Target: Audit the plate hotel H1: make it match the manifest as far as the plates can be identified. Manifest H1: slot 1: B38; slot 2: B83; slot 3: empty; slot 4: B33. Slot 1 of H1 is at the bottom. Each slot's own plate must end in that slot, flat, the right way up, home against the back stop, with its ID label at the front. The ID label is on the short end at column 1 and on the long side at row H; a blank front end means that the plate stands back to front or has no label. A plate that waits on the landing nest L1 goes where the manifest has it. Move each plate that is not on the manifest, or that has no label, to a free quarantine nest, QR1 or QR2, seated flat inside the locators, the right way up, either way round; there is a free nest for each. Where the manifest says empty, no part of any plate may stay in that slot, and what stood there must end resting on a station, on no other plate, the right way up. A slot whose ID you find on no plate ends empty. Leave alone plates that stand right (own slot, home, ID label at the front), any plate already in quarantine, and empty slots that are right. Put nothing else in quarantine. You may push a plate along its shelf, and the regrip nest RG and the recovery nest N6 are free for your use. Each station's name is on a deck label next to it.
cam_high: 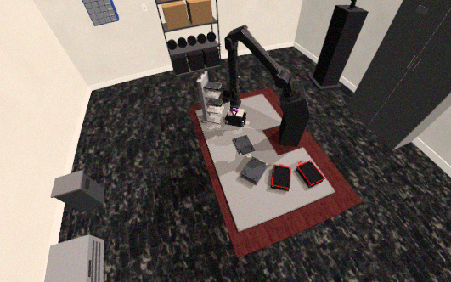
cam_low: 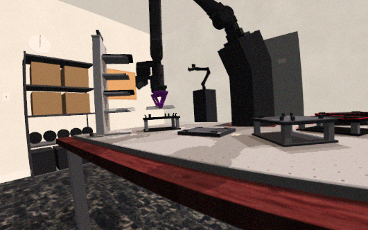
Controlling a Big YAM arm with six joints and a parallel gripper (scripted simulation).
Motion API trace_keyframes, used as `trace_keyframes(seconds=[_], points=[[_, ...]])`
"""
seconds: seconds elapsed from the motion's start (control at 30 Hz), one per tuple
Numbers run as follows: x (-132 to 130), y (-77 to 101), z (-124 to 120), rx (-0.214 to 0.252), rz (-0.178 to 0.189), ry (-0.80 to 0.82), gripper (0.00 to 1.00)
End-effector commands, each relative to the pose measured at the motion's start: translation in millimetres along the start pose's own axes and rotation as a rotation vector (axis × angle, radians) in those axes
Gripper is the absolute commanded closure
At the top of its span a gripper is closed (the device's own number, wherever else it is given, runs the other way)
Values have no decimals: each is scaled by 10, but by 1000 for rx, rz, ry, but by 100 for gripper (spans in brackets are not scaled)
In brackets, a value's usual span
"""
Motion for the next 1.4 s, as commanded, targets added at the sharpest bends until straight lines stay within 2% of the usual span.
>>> trace_keyframes(seconds=[0.0, 0.43, 0.5, 0.53, 0.6, 0.9, 1.37], points=[[-75, 96, 47, -11, -4, -6, 14], [-69, 247, 56, -15, -4, -5, 14], [-69, 247, 56, -15, -4, -5, 14], [-81, 179, -11, 6, -4, -10, 14], [-69, 276, 55, -15, -4, -5, 14], [-70, 345, 33, -9, -4, -6, 14], [-66, 684, 48, -16, -4, -3, 14]])
Point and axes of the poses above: the point where the finger pads meet when closed, its own y axis back along the fingers, its own x axis across the jaws, z = x × y, the point moved 5 cm from there along y, back along the fingers, and after that the axes turned 11 degrees about -y, right-handed, at the moved point
